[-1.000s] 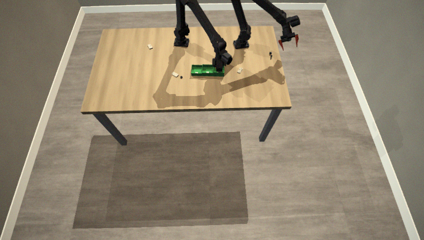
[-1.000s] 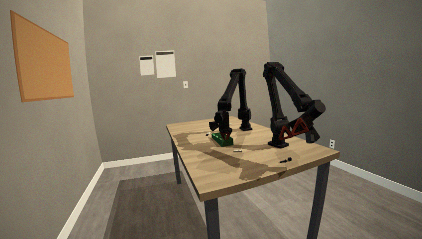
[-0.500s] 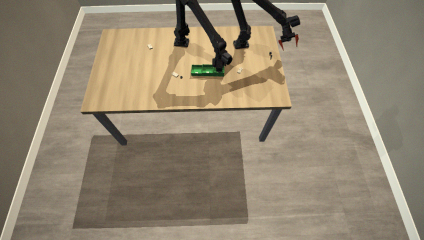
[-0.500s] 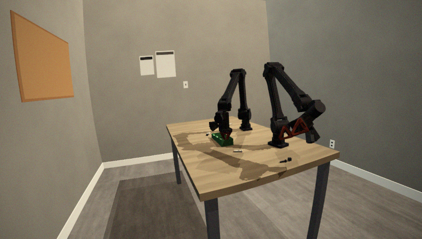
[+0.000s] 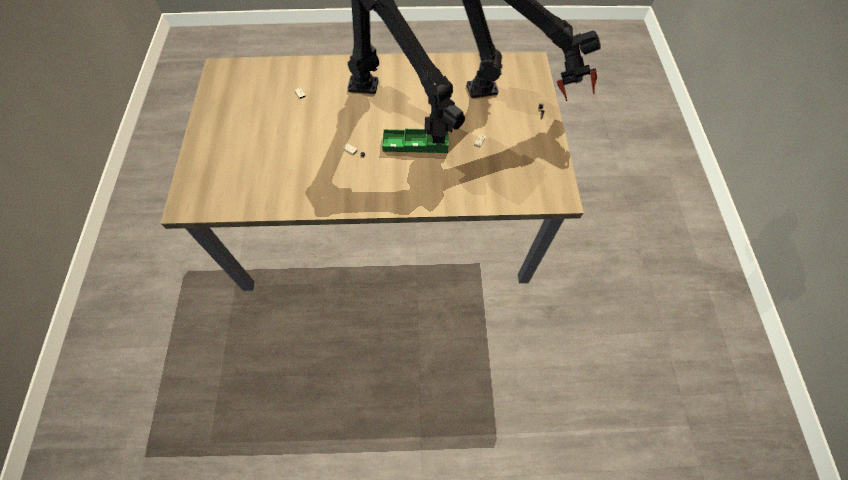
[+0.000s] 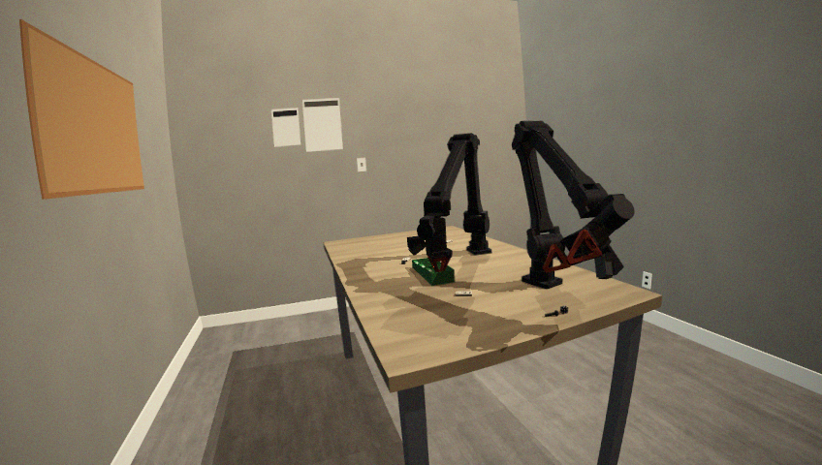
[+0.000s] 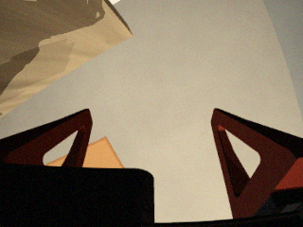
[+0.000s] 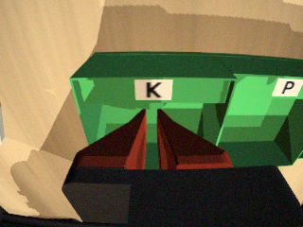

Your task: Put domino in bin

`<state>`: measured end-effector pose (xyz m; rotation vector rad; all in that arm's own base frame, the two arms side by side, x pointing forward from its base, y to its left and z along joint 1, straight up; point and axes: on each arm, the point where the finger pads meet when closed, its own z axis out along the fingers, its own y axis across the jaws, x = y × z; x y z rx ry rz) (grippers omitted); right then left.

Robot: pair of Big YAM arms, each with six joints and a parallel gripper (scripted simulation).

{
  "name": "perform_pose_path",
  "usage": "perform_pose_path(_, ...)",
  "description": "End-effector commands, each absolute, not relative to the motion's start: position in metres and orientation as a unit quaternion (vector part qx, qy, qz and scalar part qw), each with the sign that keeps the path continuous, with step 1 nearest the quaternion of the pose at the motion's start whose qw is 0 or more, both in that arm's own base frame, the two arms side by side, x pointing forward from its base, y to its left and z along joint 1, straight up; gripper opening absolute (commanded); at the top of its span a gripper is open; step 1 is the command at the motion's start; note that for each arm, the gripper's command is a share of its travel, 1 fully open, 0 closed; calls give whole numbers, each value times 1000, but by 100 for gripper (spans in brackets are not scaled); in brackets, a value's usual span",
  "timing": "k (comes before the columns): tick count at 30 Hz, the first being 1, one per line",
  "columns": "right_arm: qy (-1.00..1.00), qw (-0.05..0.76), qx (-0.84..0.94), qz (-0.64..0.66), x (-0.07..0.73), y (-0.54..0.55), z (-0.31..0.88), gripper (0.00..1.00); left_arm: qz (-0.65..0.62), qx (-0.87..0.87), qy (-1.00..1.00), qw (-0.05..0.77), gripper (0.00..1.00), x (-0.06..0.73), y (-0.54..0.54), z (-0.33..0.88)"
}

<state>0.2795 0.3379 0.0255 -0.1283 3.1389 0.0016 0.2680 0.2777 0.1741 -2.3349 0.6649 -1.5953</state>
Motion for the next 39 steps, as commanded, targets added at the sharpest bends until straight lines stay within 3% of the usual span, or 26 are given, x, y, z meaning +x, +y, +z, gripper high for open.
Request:
perform_pose_path(1,999,11,-40,12,289,347,35,9,-545,-797,225,129,100,265,286,181)
perform_pose_path(39,999,11,-41,11,295,351,98,9,-545,-797,225,129,100,265,286,181)
